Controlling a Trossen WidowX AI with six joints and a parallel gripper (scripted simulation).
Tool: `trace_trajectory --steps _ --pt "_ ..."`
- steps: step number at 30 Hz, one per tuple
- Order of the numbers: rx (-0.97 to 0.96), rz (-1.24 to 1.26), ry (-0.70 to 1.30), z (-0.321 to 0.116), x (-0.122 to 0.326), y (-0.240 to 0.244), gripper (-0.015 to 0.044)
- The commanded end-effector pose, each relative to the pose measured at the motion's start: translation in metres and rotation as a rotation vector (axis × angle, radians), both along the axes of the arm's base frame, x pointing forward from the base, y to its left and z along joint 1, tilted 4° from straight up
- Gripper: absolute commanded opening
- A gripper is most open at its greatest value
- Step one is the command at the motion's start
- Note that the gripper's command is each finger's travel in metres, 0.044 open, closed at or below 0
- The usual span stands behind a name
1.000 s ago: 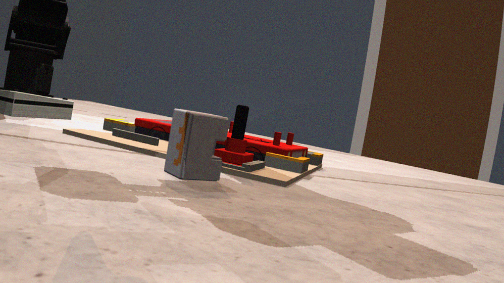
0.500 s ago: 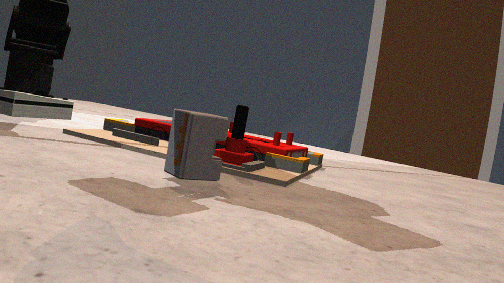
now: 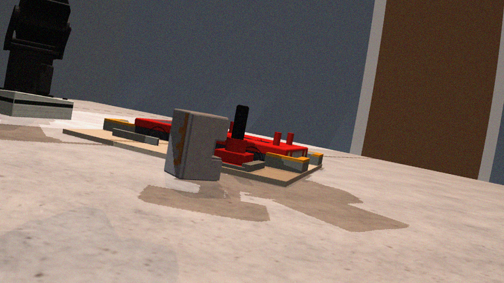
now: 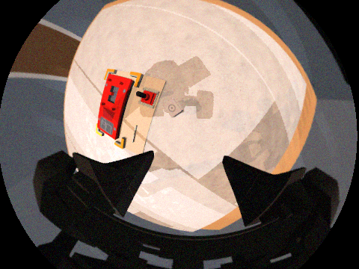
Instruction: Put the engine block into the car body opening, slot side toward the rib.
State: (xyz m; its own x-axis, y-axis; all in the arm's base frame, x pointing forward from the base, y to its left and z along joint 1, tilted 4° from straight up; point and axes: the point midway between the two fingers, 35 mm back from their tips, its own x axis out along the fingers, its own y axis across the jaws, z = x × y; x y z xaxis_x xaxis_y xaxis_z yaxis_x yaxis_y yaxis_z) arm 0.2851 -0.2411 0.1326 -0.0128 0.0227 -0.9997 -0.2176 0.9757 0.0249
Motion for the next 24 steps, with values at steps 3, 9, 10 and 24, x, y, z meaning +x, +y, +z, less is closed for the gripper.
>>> trace_trajectory --steps 3,9,10,24 --pt "0.008 0.208 -0.006 -0.001 0.006 0.005 0.044" --pt "0.011 0.416 -0.012 -0.001 0.011 0.009 0.044" --pt "0.011 0.451 -0.013 -0.001 0.012 0.01 0.044" --pt "0.018 0.937 -0.027 -0.003 0.025 0.02 0.044"
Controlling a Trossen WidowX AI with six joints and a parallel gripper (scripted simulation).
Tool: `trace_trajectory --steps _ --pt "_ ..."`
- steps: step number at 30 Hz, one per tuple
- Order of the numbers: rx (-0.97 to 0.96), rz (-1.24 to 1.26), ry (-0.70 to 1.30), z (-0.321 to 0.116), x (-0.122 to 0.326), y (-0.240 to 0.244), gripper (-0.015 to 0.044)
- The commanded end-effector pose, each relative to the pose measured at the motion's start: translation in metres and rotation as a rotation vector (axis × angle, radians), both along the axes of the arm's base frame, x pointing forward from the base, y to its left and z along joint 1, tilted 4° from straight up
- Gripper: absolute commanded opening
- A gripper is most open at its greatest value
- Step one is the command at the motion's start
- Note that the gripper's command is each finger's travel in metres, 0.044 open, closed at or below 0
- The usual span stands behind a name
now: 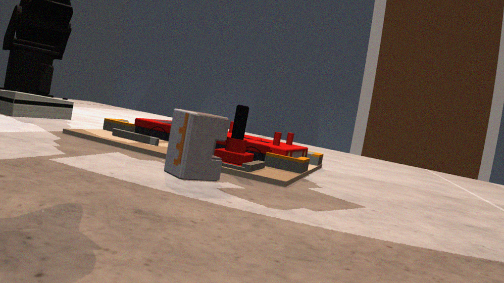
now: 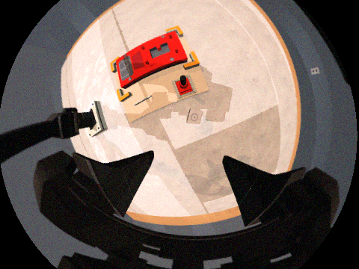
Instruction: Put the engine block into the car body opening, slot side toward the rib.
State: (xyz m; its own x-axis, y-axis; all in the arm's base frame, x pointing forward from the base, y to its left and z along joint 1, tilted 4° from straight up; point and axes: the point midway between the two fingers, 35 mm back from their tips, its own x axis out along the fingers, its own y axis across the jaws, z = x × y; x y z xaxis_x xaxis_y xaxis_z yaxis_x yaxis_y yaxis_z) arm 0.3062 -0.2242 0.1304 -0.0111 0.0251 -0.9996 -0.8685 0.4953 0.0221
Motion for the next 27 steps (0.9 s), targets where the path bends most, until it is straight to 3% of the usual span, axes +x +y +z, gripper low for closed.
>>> trace_trajectory --steps 1,27 --pt "0.006 0.139 -0.004 -0.001 0.004 0.004 0.044" --pt "0.018 1.041 -0.032 -0.003 0.028 0.023 0.044"
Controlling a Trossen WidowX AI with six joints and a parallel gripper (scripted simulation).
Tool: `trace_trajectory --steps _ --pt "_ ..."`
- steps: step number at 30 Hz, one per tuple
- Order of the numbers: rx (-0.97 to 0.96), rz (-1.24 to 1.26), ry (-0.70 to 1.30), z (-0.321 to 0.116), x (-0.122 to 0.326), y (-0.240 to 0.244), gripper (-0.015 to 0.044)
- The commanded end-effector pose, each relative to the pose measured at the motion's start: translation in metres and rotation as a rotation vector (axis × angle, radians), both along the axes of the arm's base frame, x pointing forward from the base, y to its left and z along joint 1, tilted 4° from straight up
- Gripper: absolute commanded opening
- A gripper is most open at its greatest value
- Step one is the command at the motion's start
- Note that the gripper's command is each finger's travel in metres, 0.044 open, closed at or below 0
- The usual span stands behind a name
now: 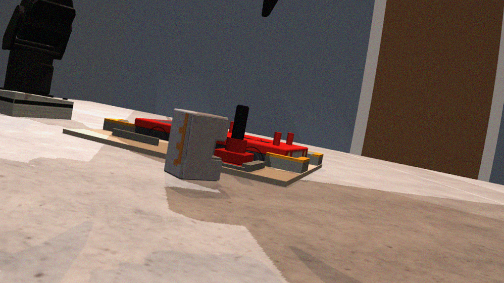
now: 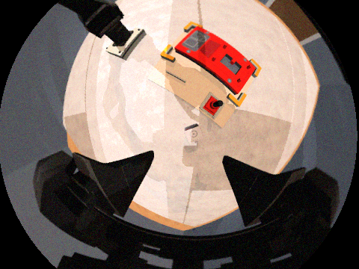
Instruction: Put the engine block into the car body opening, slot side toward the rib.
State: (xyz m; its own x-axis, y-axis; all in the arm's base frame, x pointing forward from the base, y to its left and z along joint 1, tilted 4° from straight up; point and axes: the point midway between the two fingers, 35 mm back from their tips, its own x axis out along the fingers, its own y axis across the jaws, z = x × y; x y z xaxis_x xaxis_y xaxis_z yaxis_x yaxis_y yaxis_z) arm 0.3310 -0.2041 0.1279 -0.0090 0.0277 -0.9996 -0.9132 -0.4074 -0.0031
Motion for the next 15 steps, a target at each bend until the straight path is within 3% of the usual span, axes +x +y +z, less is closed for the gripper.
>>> trace_trajectory --steps 1,9,15 --pt "0.006 0.138 -0.004 -0.0008 0.0035 0.0033 0.044" --pt "0.009 0.41 -0.012 -0.0017 0.0083 0.0082 0.044" --pt "0.01 0.433 -0.013 -0.0018 0.0087 0.0086 0.044"
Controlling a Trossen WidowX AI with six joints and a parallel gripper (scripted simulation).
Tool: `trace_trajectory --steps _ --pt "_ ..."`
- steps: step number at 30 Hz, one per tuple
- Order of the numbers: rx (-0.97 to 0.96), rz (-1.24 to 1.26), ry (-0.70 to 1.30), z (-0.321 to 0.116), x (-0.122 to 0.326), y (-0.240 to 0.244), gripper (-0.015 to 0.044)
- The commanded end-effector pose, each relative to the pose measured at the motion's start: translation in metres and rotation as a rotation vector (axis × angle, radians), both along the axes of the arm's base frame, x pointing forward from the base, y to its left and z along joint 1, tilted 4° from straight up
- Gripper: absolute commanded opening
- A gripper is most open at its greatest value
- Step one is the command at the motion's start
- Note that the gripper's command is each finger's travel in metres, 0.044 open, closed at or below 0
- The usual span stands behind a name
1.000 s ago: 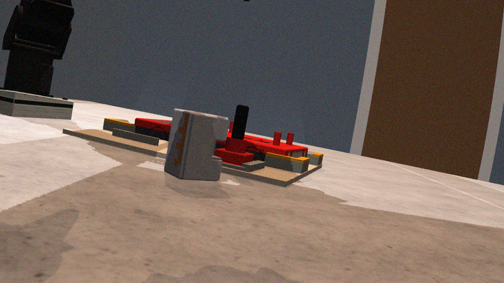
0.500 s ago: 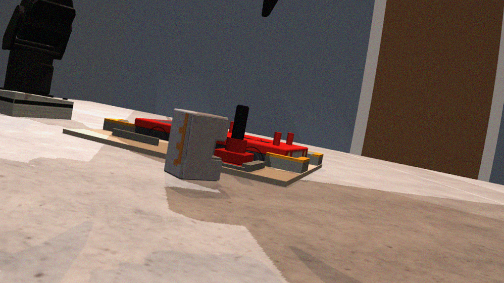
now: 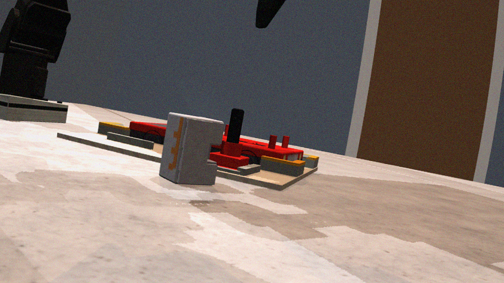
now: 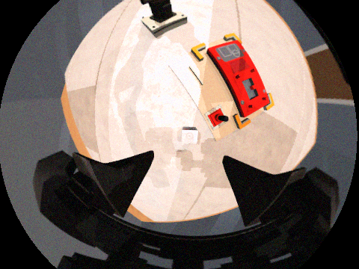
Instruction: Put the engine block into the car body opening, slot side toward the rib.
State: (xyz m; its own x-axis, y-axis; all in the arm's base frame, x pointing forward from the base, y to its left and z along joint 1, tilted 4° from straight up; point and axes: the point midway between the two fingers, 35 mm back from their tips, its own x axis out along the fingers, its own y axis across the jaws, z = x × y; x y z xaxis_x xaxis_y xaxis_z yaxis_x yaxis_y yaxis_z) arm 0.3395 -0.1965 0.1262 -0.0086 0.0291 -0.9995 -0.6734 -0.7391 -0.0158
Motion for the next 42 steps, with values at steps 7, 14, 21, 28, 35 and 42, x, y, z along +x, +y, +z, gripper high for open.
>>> trace_trajectory --steps 7,14,21,28,35,42 --pt "0.005 0.021 0.0 -0.05 0.0 0.003 0.044" --pt "0.005 0.021 0.0 -0.064 0.0 0.005 0.044" --pt "0.005 0.021 0.0 -0.069 0.0 0.005 0.044" --pt "0.005 0.021 0.0 -0.081 0.0 0.006 0.044" --pt "0.005 0.021 0.0 -0.093 0.0 0.006 0.044" --pt "0.005 0.021 0.0 -0.104 0.0 0.007 0.044"
